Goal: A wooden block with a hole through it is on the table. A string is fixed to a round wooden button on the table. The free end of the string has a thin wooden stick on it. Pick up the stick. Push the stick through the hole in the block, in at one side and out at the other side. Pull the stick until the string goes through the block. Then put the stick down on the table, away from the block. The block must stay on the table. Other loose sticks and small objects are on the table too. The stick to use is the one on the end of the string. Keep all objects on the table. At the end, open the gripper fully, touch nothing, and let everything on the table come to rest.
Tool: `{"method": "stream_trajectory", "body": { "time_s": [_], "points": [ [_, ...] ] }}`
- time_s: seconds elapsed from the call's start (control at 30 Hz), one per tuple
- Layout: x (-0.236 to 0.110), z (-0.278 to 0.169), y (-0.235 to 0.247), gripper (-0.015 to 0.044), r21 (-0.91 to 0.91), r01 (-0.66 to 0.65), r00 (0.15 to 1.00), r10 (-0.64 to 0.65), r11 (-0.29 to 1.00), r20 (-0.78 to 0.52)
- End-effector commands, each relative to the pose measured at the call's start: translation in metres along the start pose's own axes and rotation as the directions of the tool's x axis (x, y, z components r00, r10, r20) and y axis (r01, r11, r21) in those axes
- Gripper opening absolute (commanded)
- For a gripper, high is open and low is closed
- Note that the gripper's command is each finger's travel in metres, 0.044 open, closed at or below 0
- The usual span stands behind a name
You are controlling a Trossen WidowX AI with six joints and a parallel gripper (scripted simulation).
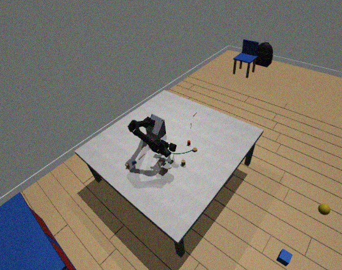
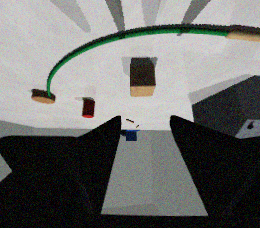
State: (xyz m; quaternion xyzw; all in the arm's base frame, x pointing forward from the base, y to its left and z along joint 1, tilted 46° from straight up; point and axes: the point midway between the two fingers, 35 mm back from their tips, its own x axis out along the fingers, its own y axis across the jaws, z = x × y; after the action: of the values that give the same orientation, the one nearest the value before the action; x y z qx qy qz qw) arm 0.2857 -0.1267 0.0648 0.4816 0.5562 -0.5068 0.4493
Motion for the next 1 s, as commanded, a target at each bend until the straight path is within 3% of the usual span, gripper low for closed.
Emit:
{"method": "stream_trajectory", "body": {
  "time_s": [0.0,0.13,0.17,0.27,0.33,0.4,0.47,0.6,0.8,0.97],
  "points": [
    [-0.002,-0.001,0.000,0.0243,0.005,-0.002,1.000,0.002,1.000,-0.004],
    [-0.002,-0.001,0.000,0.0243,0.005,-0.002,1.000,0.002,1.000,-0.004],
    [0.000,0.000,0.000,0.0269,-0.020,0.002,1.000,-0.002,1.000,0.006],
    [0.009,-0.003,0.000,0.0348,-0.288,0.061,0.996,-0.037,0.956,0.087],
    [0.016,-0.006,0.000,0.0400,-0.497,0.133,0.985,-0.061,0.857,0.159],
    [0.022,-0.009,-0.001,0.0440,-0.671,0.219,0.970,-0.080,0.708,0.232],
    [0.027,-0.011,-0.001,0.0440,-0.799,0.307,0.948,-0.092,0.517,0.305],
    [0.036,-0.016,-0.001,0.0440,-0.888,0.455,0.889,-0.096,0.059,0.449],
    [0.042,-0.025,-0.001,0.0440,-0.629,0.487,0.762,-0.058,-0.606,0.645],
    [0.043,-0.031,0.000,0.0440,-0.375,0.390,0.676,-0.015,-0.841,0.737]
  ]
}}
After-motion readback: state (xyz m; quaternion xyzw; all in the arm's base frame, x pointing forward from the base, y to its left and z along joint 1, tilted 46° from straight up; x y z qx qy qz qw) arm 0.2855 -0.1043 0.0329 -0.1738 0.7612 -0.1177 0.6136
